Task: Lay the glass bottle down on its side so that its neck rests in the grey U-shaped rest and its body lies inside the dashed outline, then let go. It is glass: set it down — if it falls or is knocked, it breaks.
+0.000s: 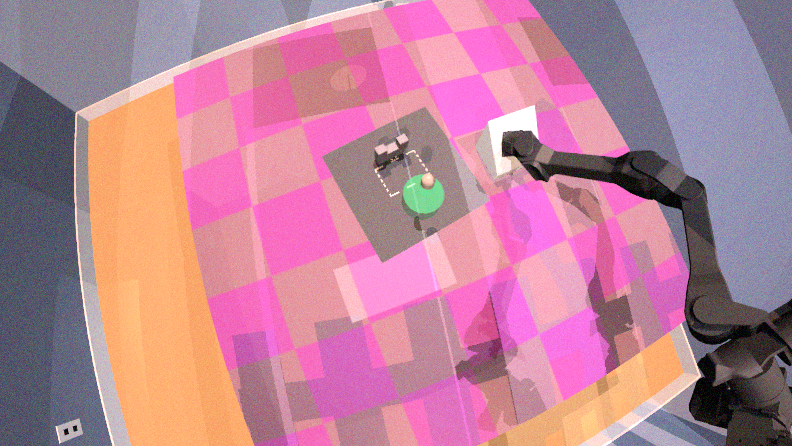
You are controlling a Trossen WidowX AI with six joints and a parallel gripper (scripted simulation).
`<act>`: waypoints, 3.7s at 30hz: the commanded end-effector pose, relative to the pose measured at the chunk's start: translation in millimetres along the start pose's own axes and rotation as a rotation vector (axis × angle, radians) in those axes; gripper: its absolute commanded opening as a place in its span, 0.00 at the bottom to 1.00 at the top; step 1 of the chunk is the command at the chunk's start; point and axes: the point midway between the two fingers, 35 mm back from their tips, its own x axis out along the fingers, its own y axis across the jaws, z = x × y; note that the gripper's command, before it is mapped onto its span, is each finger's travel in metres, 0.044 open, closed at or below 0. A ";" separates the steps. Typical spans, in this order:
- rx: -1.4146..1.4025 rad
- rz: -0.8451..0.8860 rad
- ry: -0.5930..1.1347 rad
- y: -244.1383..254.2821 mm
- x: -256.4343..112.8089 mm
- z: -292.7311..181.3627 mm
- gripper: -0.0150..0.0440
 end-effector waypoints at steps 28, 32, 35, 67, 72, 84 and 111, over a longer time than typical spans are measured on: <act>-0.725 -0.750 -0.419 -175.1 -175.2 156.6 1.00; -0.792 -0.873 -0.408 -194.9 -208.7 161.6 1.00; -0.837 -0.964 -0.387 -209.6 -233.9 163.0 1.00; -1.055 -1.580 0.310 -325.1 -466.1 49.4 1.00; -1.070 -1.575 0.452 -337.0 -486.5 15.7 1.00; -1.159 -1.444 0.741 -359.3 -507.1 -68.6 1.00; -0.949 -1.047 0.973 -401.6 -505.7 -76.3 1.00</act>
